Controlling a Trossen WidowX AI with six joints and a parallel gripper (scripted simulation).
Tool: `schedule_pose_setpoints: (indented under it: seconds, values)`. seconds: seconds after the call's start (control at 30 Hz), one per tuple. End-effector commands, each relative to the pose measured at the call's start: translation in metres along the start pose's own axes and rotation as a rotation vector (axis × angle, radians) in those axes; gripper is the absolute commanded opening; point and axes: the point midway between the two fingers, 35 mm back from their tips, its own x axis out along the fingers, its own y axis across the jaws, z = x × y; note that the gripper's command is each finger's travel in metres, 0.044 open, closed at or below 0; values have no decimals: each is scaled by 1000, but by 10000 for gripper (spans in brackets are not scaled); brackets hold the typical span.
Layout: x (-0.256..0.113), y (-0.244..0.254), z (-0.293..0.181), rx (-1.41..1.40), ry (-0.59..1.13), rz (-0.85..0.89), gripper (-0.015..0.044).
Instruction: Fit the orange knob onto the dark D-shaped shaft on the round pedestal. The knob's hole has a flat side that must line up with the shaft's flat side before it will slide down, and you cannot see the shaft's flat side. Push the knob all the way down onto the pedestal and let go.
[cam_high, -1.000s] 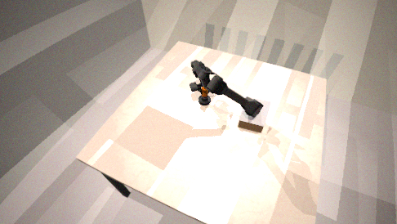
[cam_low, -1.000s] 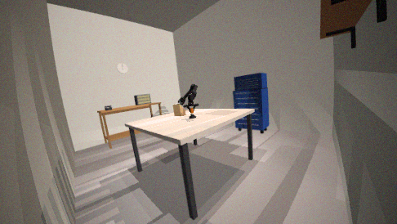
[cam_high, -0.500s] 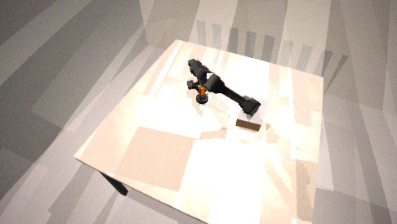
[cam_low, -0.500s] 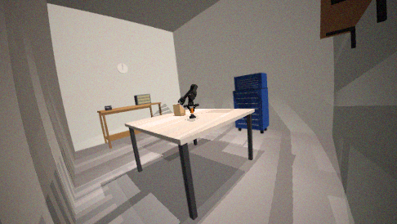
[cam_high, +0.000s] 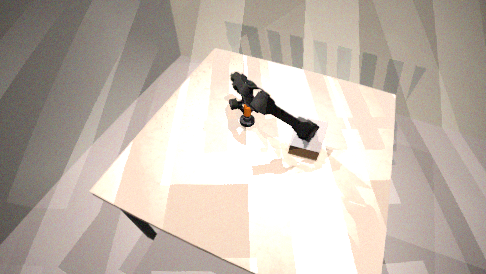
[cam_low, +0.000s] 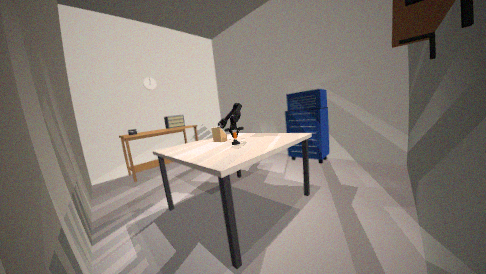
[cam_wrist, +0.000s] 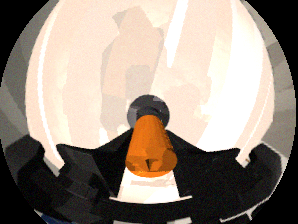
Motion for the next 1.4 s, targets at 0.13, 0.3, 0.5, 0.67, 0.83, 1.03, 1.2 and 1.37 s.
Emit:
schedule_pose_setpoints:
  seconds: [0.13,0.3,0.5,0.67,0.83,1.03,1.2,1.37]
  values:
    - [1,-1,-1,3,1,-1,0]
    - [1,-1,-1,-35,1,-1,0]
    - [1,-1,-1,-35,1,-1,0]
    - [1,-1,-1,-35,1,-1,0]
    - [1,-1,-1,-35,1,-1,0]
    - [1,-1,-1,-35,1,-1,0]
    - [1,-1,-1,-35,1,-1,0]
    - [-4,-2,-1,3,1,-1,0]
